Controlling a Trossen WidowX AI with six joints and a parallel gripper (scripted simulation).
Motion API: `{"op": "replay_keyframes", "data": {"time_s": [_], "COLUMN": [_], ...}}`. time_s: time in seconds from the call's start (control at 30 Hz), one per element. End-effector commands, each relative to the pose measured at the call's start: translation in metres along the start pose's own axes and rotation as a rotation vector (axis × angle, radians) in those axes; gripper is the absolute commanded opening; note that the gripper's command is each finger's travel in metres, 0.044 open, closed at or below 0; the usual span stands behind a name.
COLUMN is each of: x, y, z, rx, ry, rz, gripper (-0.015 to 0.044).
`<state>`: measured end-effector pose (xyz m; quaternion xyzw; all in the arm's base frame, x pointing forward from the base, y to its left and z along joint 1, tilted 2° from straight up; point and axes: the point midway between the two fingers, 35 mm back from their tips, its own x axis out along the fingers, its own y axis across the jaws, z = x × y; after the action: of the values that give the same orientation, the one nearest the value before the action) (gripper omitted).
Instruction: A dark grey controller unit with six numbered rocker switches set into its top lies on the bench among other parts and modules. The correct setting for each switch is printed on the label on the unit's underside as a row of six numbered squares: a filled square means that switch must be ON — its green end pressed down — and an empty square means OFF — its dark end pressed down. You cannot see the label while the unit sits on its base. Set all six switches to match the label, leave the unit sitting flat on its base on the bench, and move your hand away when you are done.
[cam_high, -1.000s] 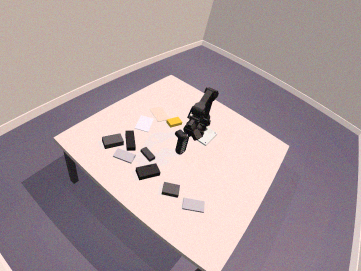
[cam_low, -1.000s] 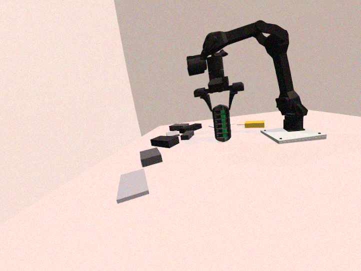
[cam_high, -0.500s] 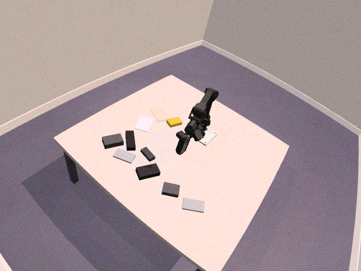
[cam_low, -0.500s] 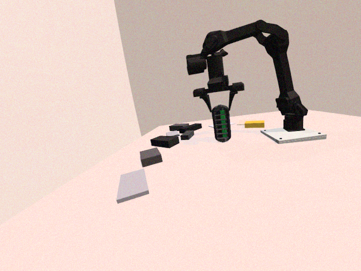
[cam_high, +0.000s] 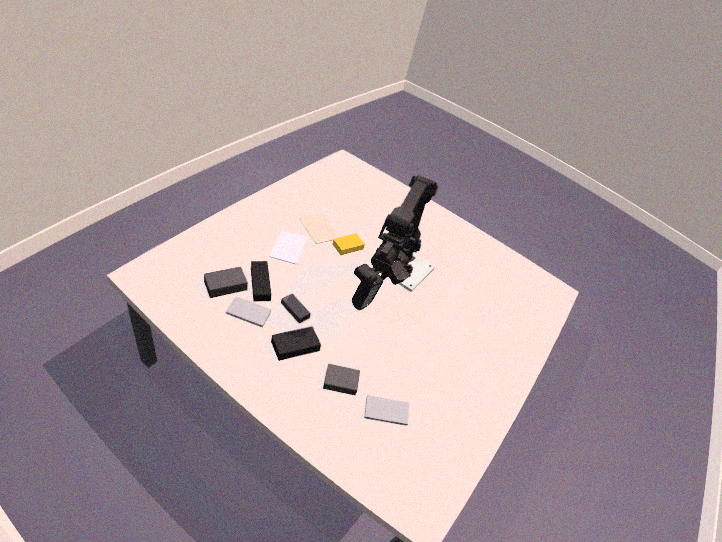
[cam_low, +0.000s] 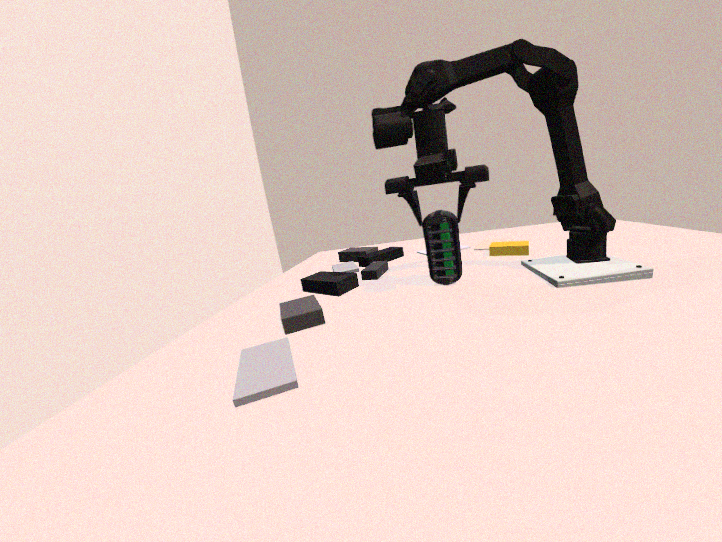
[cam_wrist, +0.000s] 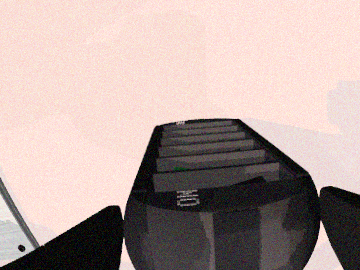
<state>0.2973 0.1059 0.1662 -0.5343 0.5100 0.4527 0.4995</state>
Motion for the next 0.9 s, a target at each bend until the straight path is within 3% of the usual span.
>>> {"op": "replay_keyframes", "data": {"time_s": [0.0, 0.87], "x": [0.005, 0.009], "y": [-0.001, -0.001], "z": [0.006, 0.025], "rx": [0.004, 0.005], "ry": [-0.016, -0.080], "rz": [0.016, 0.015], "gripper": [0.0338, 0.0338]}}
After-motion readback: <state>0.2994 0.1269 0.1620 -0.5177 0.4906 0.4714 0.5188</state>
